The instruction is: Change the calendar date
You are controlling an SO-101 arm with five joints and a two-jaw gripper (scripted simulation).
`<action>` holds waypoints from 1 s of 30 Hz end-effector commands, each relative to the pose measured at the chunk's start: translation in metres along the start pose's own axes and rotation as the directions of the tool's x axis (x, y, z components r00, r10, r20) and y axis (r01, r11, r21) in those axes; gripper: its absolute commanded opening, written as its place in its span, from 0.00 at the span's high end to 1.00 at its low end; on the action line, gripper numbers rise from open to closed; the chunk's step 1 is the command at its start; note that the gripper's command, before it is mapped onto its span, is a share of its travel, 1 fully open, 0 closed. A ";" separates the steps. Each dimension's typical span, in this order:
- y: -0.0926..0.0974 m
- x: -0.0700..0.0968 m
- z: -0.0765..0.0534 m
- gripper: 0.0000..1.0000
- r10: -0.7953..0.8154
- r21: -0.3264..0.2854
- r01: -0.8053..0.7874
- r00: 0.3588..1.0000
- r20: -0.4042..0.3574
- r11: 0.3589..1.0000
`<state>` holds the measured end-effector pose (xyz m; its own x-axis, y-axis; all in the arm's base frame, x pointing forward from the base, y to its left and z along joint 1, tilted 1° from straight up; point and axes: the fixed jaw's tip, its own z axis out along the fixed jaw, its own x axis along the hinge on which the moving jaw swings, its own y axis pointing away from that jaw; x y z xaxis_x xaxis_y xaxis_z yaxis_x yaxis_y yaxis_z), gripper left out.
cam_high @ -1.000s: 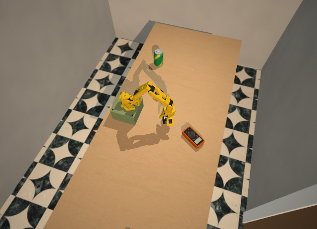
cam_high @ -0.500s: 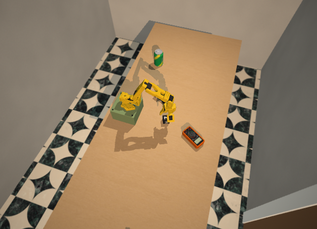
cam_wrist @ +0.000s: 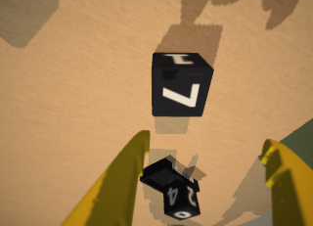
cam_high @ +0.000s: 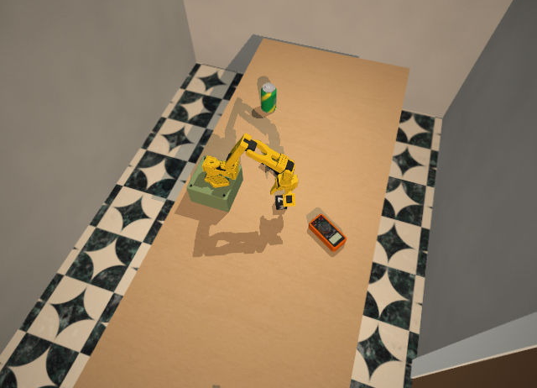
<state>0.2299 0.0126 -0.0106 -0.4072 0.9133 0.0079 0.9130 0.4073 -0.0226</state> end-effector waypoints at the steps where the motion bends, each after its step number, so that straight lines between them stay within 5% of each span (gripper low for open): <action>1: 0.004 0.001 -0.006 0.64 0.000 -0.020 0.000 1.000 0.007 1.000; 14: 0.008 -0.001 -0.015 0.64 0.001 -0.061 0.001 1.000 0.023 0.998; 22: 0.025 -0.008 -0.061 0.65 0.012 -0.250 0.012 0.995 0.096 0.968; 24: 0.025 -0.008 -0.061 0.65 0.012 -0.250 0.012 0.995 0.096 0.968; 30: 0.032 -0.010 -0.100 0.65 0.032 -0.397 0.032 0.988 0.153 0.917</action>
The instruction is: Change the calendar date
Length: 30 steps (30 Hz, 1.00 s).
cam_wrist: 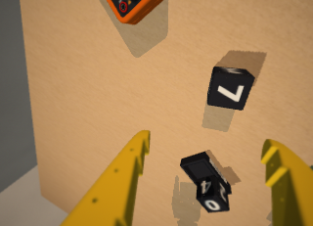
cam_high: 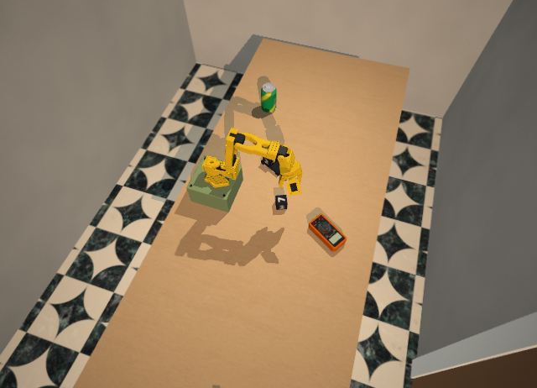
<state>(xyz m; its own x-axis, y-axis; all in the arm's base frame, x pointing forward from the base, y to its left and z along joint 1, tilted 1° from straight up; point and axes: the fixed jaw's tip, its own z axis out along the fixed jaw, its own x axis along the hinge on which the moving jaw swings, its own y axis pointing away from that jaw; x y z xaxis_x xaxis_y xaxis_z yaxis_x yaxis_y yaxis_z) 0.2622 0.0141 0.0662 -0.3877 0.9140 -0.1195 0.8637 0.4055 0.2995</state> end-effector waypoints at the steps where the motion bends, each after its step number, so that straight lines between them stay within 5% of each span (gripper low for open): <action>1: 0.013 -0.003 -0.024 0.65 0.003 -0.102 0.001 0.999 0.036 0.995; 7: 0.018 -0.005 -0.037 0.65 0.005 -0.157 0.004 0.998 0.057 0.988; 30: 0.017 -0.005 -0.037 0.65 -0.037 -0.156 0.047 0.997 0.065 0.987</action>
<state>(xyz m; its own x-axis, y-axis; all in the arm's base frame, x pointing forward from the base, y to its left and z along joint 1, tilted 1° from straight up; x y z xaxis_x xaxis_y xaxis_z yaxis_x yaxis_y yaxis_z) 0.2674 0.0144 0.1016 -0.3784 0.9086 -0.1770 0.8030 0.4173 0.4255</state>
